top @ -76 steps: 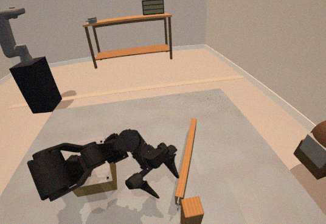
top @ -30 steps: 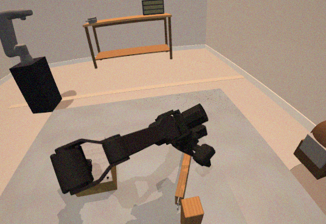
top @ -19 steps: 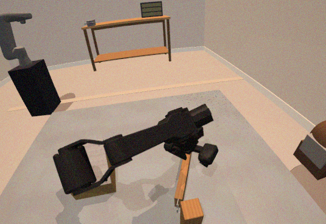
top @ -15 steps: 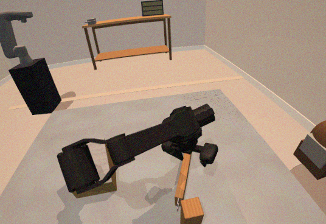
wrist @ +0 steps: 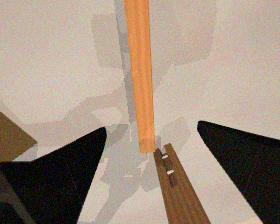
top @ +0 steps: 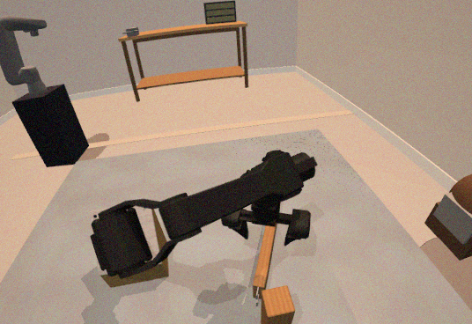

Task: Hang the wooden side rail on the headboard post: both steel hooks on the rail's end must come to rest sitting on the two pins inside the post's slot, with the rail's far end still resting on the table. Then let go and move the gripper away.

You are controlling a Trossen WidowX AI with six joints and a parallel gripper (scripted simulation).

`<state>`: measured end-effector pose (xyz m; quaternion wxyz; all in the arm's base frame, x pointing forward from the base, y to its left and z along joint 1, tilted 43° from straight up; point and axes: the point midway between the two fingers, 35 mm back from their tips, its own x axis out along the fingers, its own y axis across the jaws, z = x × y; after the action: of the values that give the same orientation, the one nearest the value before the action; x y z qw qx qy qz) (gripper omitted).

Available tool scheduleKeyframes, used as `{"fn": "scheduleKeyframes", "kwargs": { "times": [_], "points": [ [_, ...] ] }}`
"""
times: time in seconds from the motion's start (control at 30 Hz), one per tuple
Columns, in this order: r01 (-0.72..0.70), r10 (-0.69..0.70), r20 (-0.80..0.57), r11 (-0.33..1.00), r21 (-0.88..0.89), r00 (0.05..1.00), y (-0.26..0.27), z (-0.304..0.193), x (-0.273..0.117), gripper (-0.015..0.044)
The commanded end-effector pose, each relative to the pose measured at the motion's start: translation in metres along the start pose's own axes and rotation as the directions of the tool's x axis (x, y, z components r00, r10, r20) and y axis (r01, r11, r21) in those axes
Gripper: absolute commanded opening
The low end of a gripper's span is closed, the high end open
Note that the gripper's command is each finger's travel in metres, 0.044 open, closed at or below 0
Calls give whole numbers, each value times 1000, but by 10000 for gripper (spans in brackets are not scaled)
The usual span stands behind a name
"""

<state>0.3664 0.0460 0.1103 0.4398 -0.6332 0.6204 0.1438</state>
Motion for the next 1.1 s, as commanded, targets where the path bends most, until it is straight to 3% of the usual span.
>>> {"fn": "scheduleKeyframes", "kwargs": {
  "times": [0.0, 0.17, 1.07],
  "points": [
    [-17, 17, -3, 1000, -22, 1000, 1, -1, -1, 440],
    [-16, 16, -4, 1000, -22, 1000, 2, -1, 32, 440],
    [-15, 15, -4, 1000, -21, 1000, 1, -1, 72, 440]
  ]
}}
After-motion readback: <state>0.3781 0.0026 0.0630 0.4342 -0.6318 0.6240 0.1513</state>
